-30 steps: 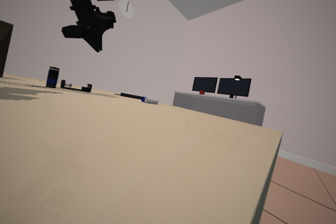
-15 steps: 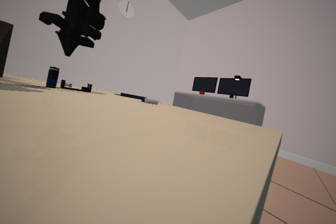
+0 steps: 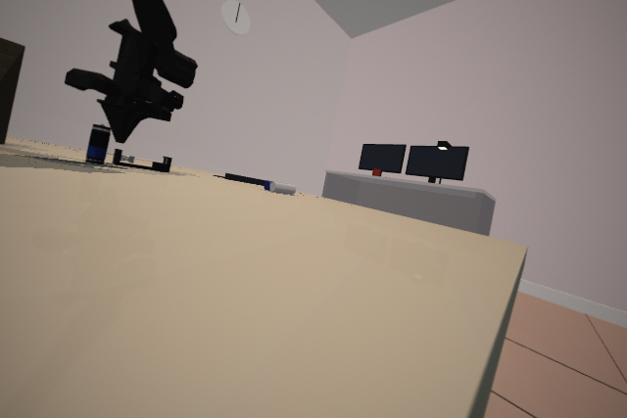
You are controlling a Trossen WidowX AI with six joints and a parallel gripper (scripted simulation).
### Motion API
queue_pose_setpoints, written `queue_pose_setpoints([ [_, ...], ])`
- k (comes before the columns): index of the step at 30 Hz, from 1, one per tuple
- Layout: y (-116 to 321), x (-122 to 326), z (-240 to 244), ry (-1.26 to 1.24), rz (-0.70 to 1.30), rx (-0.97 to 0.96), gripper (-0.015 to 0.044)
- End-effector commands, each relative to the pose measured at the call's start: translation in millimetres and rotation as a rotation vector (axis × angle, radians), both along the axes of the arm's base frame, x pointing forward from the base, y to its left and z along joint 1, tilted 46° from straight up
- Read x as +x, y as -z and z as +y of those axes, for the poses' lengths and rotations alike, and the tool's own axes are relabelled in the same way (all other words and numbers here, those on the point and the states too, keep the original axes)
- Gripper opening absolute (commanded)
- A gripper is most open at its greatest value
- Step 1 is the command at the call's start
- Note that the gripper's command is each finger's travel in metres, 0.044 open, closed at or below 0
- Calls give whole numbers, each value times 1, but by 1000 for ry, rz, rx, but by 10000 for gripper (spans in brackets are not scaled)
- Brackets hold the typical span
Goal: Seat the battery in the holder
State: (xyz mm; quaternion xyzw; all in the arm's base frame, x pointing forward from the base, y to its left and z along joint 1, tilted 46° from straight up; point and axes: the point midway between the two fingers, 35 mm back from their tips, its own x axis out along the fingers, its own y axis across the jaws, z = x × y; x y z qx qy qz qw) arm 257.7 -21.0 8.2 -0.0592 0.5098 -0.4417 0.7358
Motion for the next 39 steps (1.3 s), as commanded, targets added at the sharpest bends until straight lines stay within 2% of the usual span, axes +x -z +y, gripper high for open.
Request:
queue_pose_setpoints([
  [1,-1,-3,-4,-5,3,-7,0],
  [39,-34,-39,-42,-5,4,-9,0],
])
